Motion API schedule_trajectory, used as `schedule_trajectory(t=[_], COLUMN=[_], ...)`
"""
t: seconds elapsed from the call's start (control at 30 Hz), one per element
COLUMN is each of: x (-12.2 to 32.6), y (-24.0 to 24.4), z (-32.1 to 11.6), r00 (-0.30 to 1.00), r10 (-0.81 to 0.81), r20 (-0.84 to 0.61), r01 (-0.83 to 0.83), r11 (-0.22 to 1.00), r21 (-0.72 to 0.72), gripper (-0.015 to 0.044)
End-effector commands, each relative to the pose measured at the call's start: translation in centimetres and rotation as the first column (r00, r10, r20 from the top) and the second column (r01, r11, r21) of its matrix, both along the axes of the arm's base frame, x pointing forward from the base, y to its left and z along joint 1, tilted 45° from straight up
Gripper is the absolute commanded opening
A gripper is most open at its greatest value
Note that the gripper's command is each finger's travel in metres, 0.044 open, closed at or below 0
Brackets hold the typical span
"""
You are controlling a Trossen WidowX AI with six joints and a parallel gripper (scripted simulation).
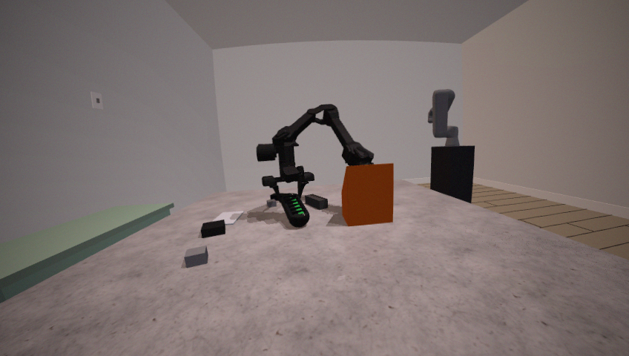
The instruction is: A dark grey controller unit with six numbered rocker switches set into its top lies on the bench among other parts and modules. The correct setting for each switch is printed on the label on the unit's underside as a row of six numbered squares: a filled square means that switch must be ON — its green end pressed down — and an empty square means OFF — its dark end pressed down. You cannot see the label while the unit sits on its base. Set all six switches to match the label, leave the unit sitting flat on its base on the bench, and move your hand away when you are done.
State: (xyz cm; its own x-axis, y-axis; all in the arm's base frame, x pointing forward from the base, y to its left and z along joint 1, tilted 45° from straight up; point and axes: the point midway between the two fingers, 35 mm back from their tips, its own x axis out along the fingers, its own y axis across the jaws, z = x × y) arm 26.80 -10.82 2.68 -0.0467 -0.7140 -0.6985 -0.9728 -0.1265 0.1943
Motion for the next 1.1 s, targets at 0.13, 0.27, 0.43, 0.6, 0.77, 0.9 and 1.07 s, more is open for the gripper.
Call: schedule_trajectory(t=[0.13,0.27,0.43,0.6,0.77,0.9,1.07], x=[-0.3,-0.2,-0.2,-0.2,-0.2,-0.2,-0.2], y=[-0.4,-0.7,-1.1,-1.4,-1.8,-2.1,-2.4], z=[-0.6,-0.7,-0.8,-1.0,-1.1,-1.3,-1.5], r00=[1.0,1.0,1.0,1.0,1.0,1.0,1.0], r10=[0.003,0.003,0.003,0.003,0.003,0.003,0.003], r20=[-0.013,-0.013,-0.013,-0.013,-0.013,-0.013,-0.013], r01=[-0.003,-0.003,-0.003,-0.003,-0.003,-0.003,-0.003], r11=[1.0,1.0,1.0,1.0,1.0,1.0,1.0], r21=[0.014,0.013,0.013,0.013,0.013,0.013,0.013], gripper=[0.0338,0.0338,0.0338,0.0338,0.0338,0.0338,0.0338])
